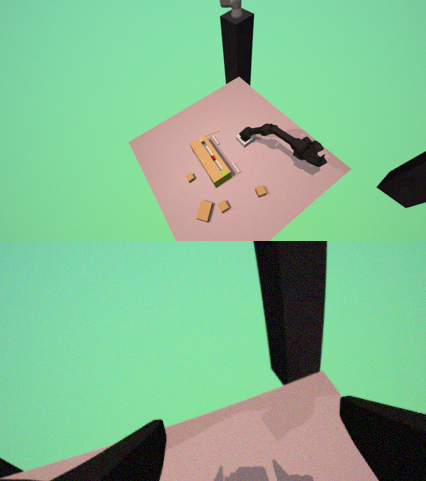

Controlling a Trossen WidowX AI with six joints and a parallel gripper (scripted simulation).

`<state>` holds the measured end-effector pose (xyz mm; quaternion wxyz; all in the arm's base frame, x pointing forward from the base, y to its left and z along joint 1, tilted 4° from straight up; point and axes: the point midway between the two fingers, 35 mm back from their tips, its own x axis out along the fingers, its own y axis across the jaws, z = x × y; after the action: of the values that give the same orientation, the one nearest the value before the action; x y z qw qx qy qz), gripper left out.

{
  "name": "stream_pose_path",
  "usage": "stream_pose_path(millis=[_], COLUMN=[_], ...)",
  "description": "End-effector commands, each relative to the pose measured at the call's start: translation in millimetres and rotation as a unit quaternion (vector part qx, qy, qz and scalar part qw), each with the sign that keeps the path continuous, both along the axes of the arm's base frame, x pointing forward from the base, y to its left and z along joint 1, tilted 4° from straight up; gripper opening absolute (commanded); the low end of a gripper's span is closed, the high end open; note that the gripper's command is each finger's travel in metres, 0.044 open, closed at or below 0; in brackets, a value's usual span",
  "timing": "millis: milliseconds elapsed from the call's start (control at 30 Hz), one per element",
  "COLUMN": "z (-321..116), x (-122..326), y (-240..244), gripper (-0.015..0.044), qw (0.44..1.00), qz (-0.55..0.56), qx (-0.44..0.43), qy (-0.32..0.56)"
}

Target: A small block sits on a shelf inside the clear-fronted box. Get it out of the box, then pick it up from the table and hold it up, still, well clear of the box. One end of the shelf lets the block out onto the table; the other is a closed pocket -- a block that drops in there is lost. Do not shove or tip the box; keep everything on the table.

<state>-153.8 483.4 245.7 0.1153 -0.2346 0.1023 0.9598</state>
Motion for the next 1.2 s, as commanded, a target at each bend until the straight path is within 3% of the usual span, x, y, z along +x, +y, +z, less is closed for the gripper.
stream_pose_path(millis=[0, 133, 333, 600, 900, 1167], z=[0, -2, -10, -24, -41, -58], x=[1, 33, 127, 268, 398, 470], y=[0, 4, 2, -38, -138, -265], gripper=[0.0400, 0.0400, 0.0400, 0.0400, 0.0400, 0.0400], qw=[1.000, 0.997, 0.961, 0.830, 0.572, 0.257], qz=[-0.002, -0.060, -0.228, -0.464, -0.680, -0.788], qx=[-0.002, -0.042, -0.155, -0.308, -0.437, -0.494], qy=[0.000, -0.008, -0.012, 0.034, 0.138, 0.261])
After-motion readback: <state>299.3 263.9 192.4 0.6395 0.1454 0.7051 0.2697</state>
